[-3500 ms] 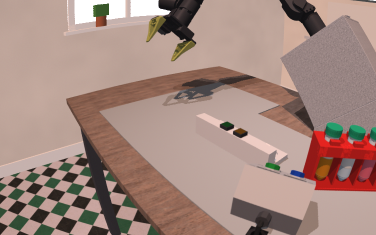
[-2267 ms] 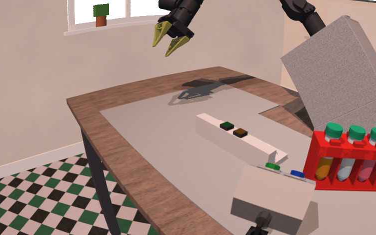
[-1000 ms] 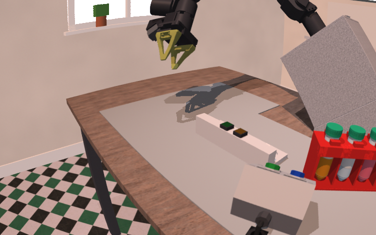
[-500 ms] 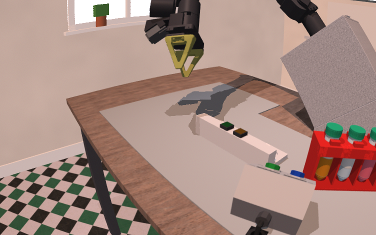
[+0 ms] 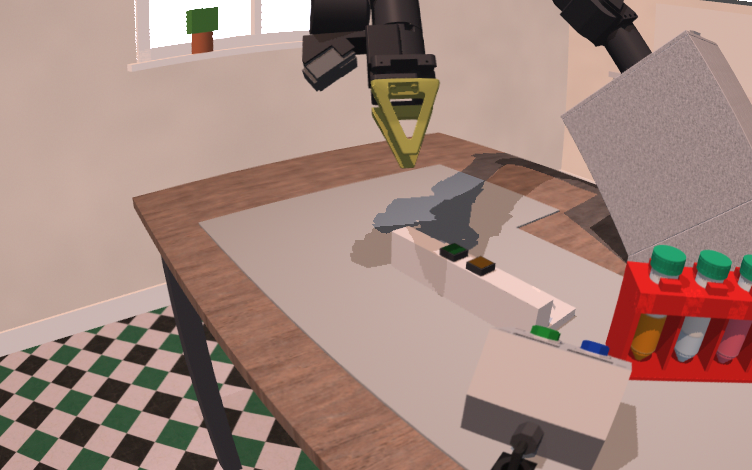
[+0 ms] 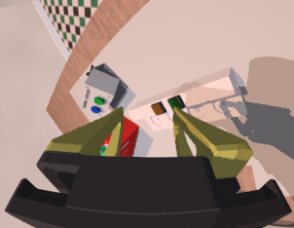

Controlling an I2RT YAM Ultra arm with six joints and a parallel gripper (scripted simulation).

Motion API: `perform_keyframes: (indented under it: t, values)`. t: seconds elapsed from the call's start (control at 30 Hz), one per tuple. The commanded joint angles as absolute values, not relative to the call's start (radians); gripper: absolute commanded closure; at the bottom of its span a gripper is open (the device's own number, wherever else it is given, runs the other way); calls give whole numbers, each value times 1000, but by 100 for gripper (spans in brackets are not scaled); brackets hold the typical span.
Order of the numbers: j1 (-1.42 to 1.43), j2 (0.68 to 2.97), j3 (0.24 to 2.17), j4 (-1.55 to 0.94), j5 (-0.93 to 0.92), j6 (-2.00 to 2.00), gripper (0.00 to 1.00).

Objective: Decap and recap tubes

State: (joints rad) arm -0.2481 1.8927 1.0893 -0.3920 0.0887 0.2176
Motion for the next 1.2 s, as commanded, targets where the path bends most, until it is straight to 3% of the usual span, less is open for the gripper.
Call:
perform_keyframes:
  t: [0.0, 1.17]
  values:
    - [-201, 1911, 1099, -415, 128, 147, 51]
    - [239, 2183, 1054, -486, 434, -188, 51]
